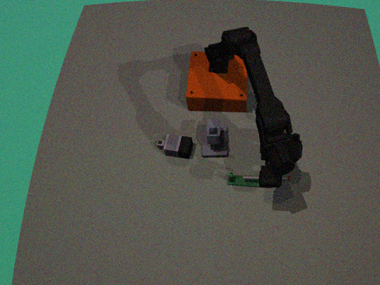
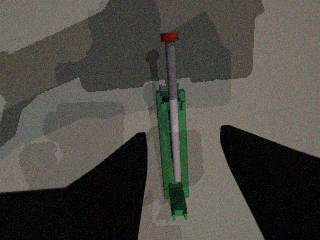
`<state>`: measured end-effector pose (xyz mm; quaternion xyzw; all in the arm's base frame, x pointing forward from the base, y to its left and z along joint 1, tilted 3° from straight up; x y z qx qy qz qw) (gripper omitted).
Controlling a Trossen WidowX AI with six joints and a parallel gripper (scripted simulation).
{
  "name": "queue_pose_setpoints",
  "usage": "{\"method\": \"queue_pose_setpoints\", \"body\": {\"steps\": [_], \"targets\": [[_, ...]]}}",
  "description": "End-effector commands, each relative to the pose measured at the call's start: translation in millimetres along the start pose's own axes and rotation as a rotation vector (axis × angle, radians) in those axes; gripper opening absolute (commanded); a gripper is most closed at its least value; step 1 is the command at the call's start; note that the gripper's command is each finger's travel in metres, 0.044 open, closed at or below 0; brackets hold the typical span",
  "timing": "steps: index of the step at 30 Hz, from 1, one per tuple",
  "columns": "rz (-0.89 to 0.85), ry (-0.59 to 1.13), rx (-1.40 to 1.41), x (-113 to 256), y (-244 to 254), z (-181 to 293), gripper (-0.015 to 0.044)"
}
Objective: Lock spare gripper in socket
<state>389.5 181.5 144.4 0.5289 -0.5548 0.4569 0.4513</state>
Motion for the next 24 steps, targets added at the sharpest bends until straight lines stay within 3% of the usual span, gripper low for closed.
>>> {"method": "queue_pose_setpoints", "body": {"steps": [1,8,15,24], "targets": [[-0.003,0.003,-0.006,28,-1,24,0.0180],[-0.004,0.004,-0.006,26,-1,25,0.0180],[-0.004,0.003,-0.006,-38,-1,31,0.0180],[-0.004,0.003,-0.006,-46,-1,32,0.0180]]}}
Point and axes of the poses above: the point midway between the two fingers, 35 mm back from their tips, its own x axis back along the fingers, its own y axis across the jaws, z = x × y, the point moved 5 cm from there along x, back along the fingers, and after that the axes turned 1 degree about -x, right-handed, at the moved point
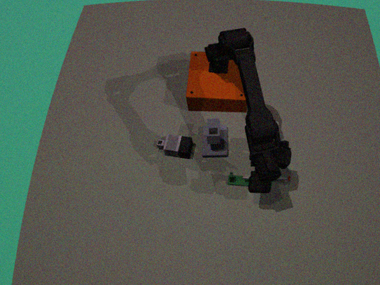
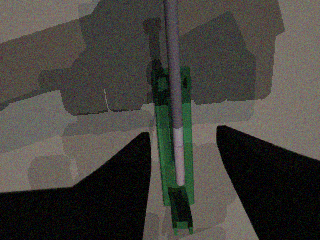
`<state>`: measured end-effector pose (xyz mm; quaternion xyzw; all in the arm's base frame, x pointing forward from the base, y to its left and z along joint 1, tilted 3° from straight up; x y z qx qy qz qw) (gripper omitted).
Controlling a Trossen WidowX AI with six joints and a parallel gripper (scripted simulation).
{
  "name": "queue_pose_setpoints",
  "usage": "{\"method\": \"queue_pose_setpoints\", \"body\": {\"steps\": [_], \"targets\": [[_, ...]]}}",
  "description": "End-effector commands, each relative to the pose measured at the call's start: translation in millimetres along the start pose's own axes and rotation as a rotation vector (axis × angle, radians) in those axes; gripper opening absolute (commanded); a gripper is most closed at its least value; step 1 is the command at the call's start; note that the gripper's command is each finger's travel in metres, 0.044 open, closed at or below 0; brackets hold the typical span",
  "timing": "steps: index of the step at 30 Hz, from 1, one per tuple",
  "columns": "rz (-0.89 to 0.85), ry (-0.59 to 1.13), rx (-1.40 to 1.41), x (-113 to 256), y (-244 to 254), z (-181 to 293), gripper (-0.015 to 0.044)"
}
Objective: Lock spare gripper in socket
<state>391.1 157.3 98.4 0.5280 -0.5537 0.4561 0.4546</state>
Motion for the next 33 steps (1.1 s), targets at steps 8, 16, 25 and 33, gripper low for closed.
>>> {"method": "queue_pose_setpoints", "body": {"steps": [8,16,25,33], "targets": [[0.000,-0.001,-0.002,-18,0,2,0.0180],[0.000,-0.001,-0.002,-31,-1,3,0.0180],[0.000,-0.001,-0.002,-46,0,5,0.0180],[0.000,-0.001,-0.002,-58,0,7,0.0180]]}}
Point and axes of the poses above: the point midway between the two fingers, 35 mm back from their tips, its own x axis back along the fingers, its own y axis across the jaws, z = x × y, the point moved 5 cm from there along x, back along the fingers, and after that the axes turned 1 degree about -x, right-handed, at the moved point
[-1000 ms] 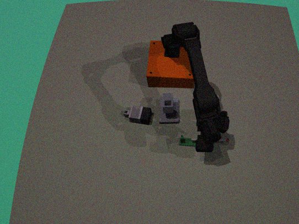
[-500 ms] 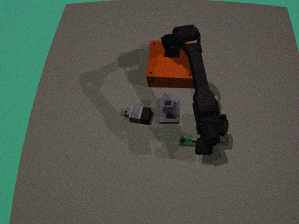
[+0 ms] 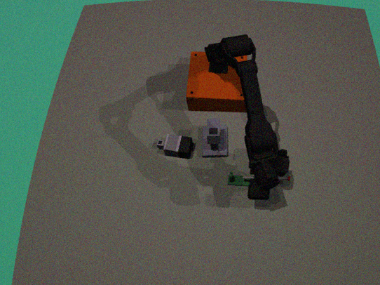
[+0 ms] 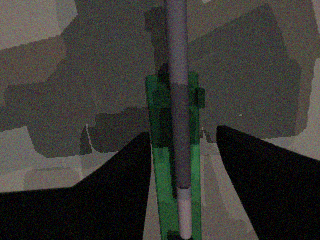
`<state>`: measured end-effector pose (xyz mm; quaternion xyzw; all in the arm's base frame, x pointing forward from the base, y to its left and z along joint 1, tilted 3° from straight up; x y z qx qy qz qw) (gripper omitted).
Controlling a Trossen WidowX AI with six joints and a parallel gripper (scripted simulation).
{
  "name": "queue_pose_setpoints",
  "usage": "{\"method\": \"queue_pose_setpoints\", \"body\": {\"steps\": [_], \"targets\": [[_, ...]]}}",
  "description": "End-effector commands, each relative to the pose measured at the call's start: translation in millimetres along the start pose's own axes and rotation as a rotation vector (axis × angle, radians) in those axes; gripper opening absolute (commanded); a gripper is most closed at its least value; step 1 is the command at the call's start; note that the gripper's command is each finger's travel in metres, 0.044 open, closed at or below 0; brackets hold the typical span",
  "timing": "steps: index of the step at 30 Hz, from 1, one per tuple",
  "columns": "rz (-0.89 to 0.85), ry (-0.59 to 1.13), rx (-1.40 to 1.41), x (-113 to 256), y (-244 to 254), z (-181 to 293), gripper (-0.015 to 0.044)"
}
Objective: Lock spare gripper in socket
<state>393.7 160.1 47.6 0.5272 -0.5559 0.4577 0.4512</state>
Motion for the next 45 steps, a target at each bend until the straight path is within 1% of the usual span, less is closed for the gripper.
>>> {"method": "queue_pose_setpoints", "body": {"steps": [1,8,14,17,25,41,45], "targets": [[-0.008,0.002,-0.005,-9,2,2,0.0180],[-0.008,0.002,-0.005,-9,2,2,0.0180],[-0.008,0.002,-0.005,-9,2,2,0.0023],[-0.008,0.002,-0.005,-9,2,2,0.0003],[-0.008,0.002,-0.005,-7,2,2,0.0000],[-0.013,0.005,-0.004,21,2,-2,0.0000],[-0.014,0.005,-0.004,17,3,-1,0.0000]]}}
Point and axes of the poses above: the point midway between the two fingers, 35 mm back from their tips, its own x axis back along the fingers, its own y axis across the jaws, z = x × y, the point moved 5 cm from there along x, back along the fingers, and after that the axes turned 1 degree about -x, right-handed, at the moved point
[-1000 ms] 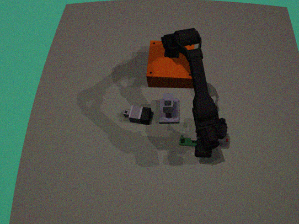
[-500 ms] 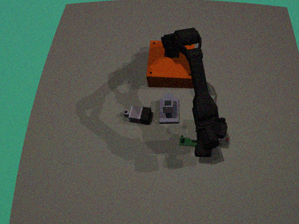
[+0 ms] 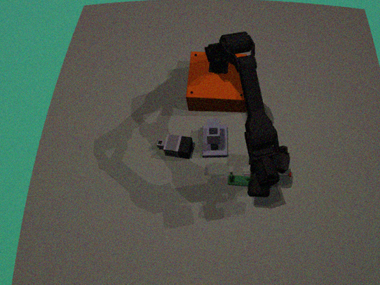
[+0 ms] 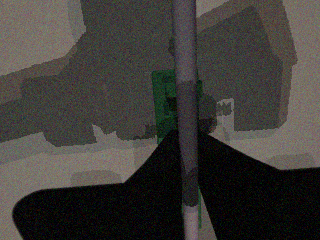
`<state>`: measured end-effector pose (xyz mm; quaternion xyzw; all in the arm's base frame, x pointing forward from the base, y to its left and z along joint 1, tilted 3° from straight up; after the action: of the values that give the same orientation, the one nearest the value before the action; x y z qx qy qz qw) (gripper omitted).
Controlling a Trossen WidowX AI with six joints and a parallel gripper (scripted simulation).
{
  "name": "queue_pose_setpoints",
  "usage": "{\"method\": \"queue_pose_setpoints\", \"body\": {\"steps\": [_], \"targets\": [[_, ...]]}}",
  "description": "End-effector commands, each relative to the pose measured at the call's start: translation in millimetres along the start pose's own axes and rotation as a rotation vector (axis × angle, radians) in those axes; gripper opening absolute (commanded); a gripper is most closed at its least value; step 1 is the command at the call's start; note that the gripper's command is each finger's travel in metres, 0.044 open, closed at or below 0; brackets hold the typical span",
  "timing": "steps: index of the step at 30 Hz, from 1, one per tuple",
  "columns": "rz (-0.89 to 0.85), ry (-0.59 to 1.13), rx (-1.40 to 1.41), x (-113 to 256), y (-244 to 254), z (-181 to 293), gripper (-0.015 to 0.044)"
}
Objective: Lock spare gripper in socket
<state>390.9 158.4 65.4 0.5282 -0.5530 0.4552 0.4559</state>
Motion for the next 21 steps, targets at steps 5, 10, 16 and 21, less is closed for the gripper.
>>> {"method": "queue_pose_setpoints", "body": {"steps": [5,10,16,21], "targets": [[-0.003,0.001,-0.001,-1,0,2,0.0000],[-0.003,0.003,-0.002,5,-1,17,0.0000],[-0.003,0.004,-0.004,12,-2,36,0.0000],[-0.002,0.005,-0.006,18,-2,51,0.0000]]}}
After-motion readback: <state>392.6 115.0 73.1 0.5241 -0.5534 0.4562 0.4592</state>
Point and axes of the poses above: the point midway between the two fingers, 35 mm back from their tips, its own x axis back along the fingers, its own y axis across the jaws, z = x × y, the point moved 5 cm from there along x, back along the fingers, and after that the axes turned 1 degree about -x, right-handed, at the moved point
